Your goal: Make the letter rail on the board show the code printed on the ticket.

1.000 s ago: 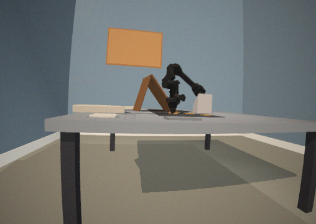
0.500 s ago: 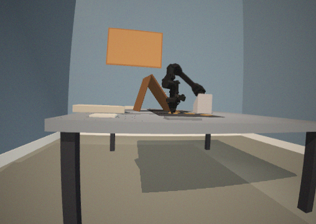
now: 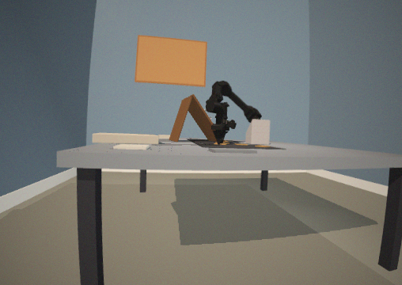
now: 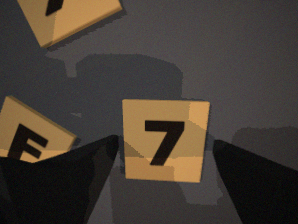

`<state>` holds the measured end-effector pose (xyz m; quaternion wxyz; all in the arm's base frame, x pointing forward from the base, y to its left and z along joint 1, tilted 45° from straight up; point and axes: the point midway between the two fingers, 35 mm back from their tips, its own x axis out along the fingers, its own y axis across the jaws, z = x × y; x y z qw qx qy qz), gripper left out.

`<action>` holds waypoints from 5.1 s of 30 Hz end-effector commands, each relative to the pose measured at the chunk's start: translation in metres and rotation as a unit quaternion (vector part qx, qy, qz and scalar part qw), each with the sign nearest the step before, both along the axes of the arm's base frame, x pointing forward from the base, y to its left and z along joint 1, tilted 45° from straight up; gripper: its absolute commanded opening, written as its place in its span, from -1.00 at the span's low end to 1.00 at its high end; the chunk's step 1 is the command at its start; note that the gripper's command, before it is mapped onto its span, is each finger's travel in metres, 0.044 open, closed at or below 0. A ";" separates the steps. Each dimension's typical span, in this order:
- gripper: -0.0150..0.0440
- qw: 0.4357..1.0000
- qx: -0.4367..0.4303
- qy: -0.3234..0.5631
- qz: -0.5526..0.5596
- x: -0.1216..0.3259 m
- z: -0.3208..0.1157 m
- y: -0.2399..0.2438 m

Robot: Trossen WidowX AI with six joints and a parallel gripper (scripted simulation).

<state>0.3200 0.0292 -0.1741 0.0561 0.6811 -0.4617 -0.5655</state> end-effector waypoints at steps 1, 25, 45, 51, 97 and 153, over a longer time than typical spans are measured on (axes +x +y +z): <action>0.55 1.000 -0.002 0.002 0.002 -0.001 -0.001 -0.001; -0.49 1.000 -0.002 0.002 0.002 -0.002 0.005 0.005; -0.49 1.000 -0.002 0.002 0.002 -0.003 0.011 0.012; -0.49 1.000 -0.002 0.002 0.002 -0.004 0.013 0.014; -0.49 0.973 0.021 -0.207 -0.097 0.004 0.035 0.032; -0.49 0.411 0.314 -0.689 -0.507 0.005 0.132 0.066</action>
